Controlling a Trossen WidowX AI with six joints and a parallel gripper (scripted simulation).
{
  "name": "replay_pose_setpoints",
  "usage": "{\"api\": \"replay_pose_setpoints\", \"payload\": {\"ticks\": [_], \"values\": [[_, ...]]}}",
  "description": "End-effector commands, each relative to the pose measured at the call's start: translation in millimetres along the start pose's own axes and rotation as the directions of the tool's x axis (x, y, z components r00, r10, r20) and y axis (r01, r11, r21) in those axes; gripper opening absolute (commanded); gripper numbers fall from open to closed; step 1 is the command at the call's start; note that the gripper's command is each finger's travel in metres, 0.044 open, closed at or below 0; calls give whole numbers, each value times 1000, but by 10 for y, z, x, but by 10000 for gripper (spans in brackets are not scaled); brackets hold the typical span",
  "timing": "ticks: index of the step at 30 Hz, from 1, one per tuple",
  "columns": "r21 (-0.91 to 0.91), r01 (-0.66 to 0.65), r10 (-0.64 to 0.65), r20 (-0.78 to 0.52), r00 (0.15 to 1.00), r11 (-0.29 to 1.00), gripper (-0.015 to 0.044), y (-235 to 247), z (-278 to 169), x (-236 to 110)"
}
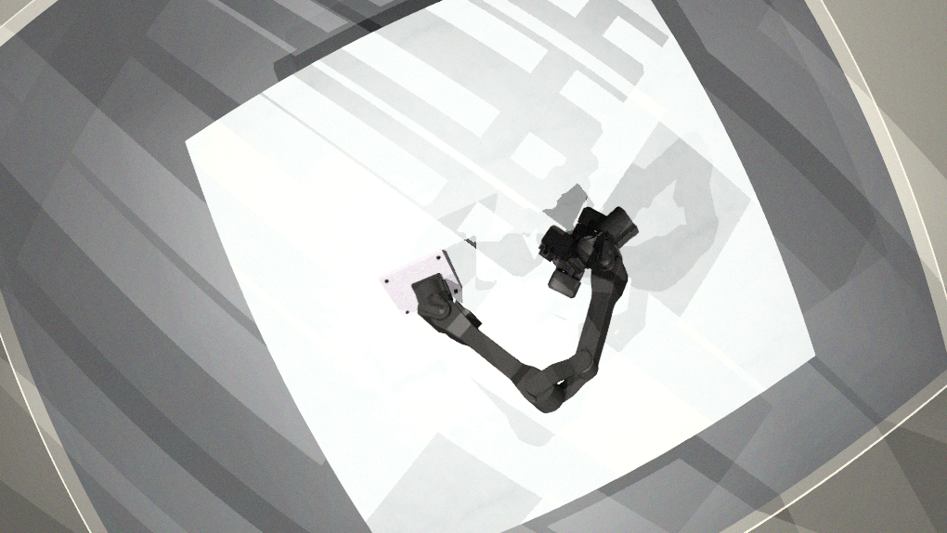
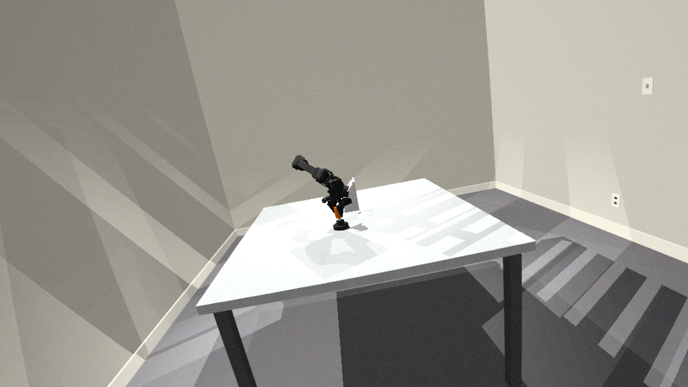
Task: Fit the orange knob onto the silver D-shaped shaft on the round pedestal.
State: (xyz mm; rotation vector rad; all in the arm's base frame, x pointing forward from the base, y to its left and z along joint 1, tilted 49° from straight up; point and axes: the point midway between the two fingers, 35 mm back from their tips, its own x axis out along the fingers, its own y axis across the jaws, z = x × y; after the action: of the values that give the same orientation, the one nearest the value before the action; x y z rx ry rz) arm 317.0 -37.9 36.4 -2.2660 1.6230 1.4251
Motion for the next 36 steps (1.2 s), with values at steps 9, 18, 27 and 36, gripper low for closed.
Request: {"api": "replay_pose_setpoints", "payload": {"ticks": [9, 18, 27, 36], "values": [[-5, 0, 0, -2, 1000, 1000, 0, -1, -4, 12], [-30, 0, 0, -1, 1000, 1000, 0, -7, -16, -42], [-213, 0, 0, -2, 1000, 977, 0, -42, -40, -40], [-213, 0, 0, -2, 1000, 977, 0, -38, -46, 7]]}}
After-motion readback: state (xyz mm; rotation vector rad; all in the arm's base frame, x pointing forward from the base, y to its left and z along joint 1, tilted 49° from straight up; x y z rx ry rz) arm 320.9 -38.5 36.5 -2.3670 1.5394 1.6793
